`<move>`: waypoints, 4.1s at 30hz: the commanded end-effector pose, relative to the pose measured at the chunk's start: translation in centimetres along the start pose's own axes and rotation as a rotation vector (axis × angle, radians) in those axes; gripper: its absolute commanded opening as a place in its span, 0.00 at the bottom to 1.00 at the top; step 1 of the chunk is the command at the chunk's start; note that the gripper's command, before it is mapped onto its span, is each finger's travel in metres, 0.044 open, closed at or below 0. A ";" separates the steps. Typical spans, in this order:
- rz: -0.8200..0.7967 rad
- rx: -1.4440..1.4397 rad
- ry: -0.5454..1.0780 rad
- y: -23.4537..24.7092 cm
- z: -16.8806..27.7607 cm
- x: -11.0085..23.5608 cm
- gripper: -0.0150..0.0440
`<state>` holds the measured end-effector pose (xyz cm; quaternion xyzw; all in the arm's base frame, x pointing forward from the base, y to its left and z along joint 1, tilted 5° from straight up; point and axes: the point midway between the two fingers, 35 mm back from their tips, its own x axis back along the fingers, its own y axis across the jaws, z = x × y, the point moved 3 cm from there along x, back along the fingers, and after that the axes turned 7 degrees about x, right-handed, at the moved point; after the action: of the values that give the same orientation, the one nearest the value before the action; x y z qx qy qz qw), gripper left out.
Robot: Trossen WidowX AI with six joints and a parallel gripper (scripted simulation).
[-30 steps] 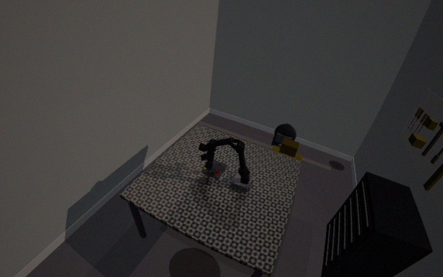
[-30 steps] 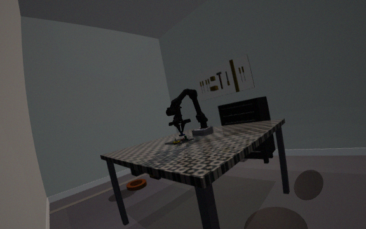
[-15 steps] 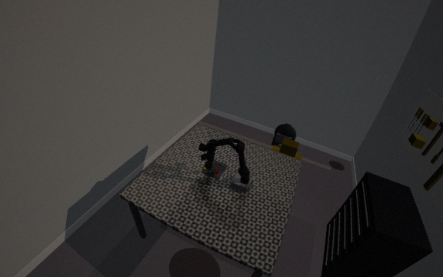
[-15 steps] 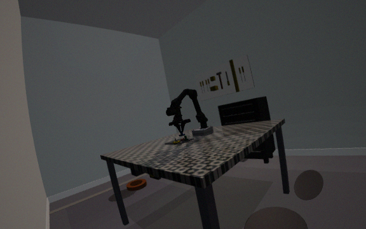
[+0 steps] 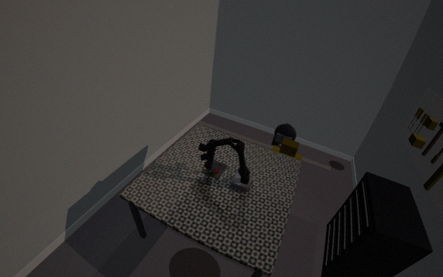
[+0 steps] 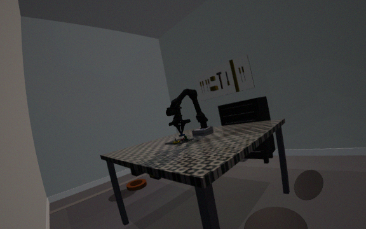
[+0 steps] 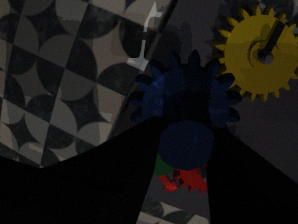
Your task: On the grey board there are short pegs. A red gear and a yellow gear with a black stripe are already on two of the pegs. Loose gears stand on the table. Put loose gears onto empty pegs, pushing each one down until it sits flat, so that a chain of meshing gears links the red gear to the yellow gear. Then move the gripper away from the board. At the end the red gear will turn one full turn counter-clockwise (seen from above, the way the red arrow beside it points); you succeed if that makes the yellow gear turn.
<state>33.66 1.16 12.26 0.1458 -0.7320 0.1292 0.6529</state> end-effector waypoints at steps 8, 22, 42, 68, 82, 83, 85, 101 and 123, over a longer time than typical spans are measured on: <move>-0.004 0.082 0.000 0.1 0.1 -1.5 0.25; -0.004 -0.088 0.000 0.1 0.0 -3.6 0.25; -0.004 -0.176 0.000 0.1 0.0 -4.1 0.25; -0.004 -0.030 0.000 0.1 0.0 -4.5 0.25; -0.004 -0.289 0.001 0.0 0.0 -4.7 0.25; -0.004 -0.288 0.001 0.0 0.0 -4.7 0.25; -0.004 -0.276 0.001 0.0 0.0 -4.8 0.25; -0.003 -0.109 0.000 0.0 -0.1 -1.0 0.49; -0.005 -0.108 0.008 0.2 0.4 4.3 1.00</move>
<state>32.70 1.02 16.17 0.1105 -0.7332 0.0866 0.6653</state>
